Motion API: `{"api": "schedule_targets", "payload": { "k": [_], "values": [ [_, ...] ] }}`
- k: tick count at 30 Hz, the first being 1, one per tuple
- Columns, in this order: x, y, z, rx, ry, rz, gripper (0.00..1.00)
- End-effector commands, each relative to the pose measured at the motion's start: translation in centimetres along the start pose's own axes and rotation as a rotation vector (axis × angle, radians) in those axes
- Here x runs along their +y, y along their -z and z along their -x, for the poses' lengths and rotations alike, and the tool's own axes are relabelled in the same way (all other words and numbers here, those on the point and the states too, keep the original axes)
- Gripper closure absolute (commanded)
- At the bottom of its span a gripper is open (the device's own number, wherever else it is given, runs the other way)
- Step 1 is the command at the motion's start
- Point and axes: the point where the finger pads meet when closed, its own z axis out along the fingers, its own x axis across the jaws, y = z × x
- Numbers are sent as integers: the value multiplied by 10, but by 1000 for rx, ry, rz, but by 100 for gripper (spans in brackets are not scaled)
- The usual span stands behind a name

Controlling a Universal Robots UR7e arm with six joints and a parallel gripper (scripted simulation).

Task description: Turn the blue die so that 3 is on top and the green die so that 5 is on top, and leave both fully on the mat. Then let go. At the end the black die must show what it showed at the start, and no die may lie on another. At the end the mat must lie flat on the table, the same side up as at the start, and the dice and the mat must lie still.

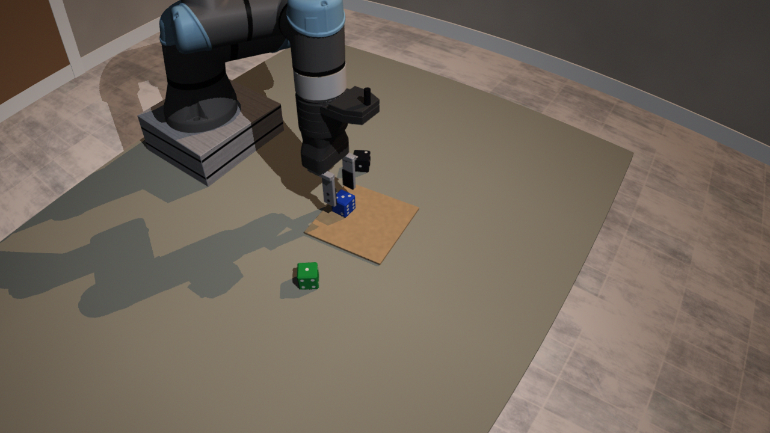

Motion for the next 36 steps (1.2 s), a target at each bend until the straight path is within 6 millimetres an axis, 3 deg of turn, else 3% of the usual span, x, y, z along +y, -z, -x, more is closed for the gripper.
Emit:
{"api": "schedule_targets", "payload": {
  "k": [1, 17, 25, 26, 36],
  "values": [
    [0, 16, 0, 1, 0, -2, 13],
    [0, 58, 0, 1, 0, -2, 13],
    [0, 61, 0, 1, 0, -2, 13],
    [0, 61, 0, 1, 0, -2, 0],
    [0, 61, 0, 1, 0, -2, 0]
  ]
}}
